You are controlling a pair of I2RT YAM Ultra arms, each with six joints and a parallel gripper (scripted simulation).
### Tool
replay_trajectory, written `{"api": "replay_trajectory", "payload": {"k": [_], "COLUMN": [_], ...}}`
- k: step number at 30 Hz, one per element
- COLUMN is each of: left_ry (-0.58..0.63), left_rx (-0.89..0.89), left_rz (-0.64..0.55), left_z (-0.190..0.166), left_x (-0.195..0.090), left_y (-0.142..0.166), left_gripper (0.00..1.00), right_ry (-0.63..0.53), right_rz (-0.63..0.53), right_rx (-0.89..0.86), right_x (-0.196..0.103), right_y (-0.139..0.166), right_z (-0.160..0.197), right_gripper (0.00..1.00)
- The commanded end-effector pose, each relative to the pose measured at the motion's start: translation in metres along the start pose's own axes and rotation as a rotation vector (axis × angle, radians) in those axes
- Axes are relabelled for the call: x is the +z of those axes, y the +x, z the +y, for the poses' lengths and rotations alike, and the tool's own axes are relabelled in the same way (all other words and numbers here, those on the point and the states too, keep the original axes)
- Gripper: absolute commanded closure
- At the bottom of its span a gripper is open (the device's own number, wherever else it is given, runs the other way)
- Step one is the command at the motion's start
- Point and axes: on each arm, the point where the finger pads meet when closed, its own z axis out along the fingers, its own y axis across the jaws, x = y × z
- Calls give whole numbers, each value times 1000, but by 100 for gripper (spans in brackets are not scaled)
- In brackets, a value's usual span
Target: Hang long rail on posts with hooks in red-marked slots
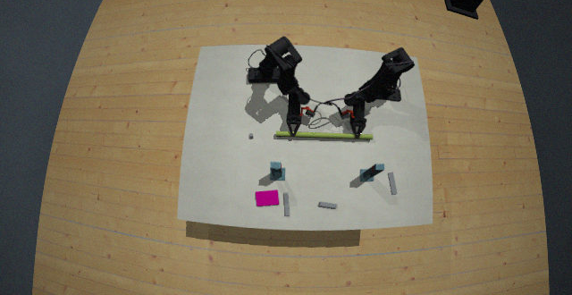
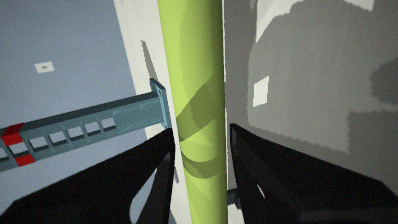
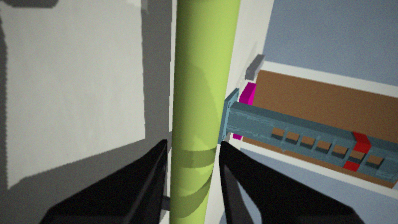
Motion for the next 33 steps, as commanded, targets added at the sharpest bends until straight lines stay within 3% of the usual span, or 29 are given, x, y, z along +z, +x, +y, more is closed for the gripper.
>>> {"api": "replay_trajectory", "payload": {"k": [1, 2, 3, 4, 15, 17, 18, 19, 20, 23, 28, 33], "left_ry": [-5, -5, 0, 1, -34, -36, -36, -30, -35, -34, -28, -14], "left_rx": [-6, -6, 8, 5, -47, -54, -54, -54, -55, -55, -52, -18], "left_rz": [-2, -2, 5, -3, -27, -31, -31, -36, -32, -32, -31, -9], "left_z": [2, 2, -1, -2, 6, 6, 6, 5, 6, 6, 5, 5], "left_x": [0, 0, -2, -4, -20, -25, -27, -32, -36, -41, -70, -72], "left_y": [-1, -1, 4, 3, -14, -16, -16, -17, -16, -16, -15, -5], "left_gripper": [47, 44, 33, 31, 31, 9, 0, 0, 0, 0, 0, 0], "right_ry": [11, 11, 11, -1, -6, -5, -5, -5, -5, -5, -4, 17], "right_rz": [-3, -3, -3, 0, 5, 5, 5, 5, 5, 5, 5, -6], "right_rx": [9, 9, 9, -1, -6, -6, -6, -6, -6, -6, -7, 19], "right_x": [0, 0, 0, -3, -22, -24, -25, -27, -29, -33, -63, -71], "right_y": [-1, -1, -1, 2, 6, 6, 6, 6, 6, 6, 7, -3], "right_z": [-4, -4, -4, 0, 0, 0, 0, 0, 0, 0, 0, -7], "right_gripper": [47, 40, 40, 29, 27, 27, 16, 5, 0, 0, 0, 0]}}
